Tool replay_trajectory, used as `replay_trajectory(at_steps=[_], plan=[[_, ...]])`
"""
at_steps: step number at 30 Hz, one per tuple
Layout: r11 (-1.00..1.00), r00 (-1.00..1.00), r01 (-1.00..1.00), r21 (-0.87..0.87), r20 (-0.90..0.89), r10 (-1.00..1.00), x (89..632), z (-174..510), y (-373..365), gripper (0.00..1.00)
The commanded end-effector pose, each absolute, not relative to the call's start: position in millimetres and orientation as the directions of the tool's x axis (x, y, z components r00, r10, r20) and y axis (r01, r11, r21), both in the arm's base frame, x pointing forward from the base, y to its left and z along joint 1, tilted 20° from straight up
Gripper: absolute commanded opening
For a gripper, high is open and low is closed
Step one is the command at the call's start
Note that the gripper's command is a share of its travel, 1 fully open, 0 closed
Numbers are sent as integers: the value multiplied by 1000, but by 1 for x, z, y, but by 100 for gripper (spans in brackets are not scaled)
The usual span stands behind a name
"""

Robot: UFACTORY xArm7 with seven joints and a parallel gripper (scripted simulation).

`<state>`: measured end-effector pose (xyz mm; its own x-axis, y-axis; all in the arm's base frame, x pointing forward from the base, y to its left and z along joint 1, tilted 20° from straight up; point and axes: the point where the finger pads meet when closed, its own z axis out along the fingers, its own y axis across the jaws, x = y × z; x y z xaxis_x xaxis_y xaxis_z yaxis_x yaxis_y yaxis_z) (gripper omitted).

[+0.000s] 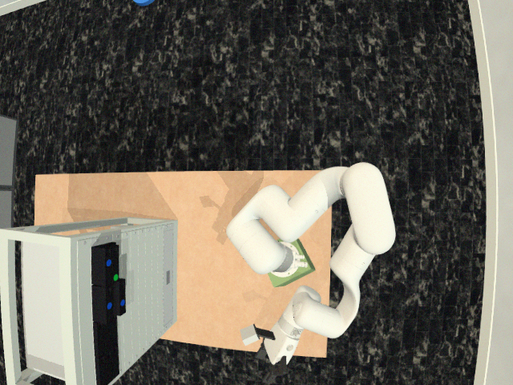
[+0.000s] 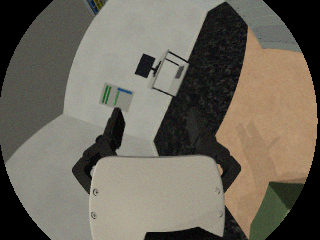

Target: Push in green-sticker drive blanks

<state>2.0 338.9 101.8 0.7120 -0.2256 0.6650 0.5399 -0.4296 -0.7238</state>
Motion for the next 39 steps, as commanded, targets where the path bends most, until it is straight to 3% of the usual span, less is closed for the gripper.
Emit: replay_trajectory(at_steps=[1,24,39], plan=[[-462,672,478,-747,649,-356,44,133,336,100],[-453,417,279,-847,532,-737,156,230,265,100],[-387,221,208,-898,429,-876,191,275,206,100]])
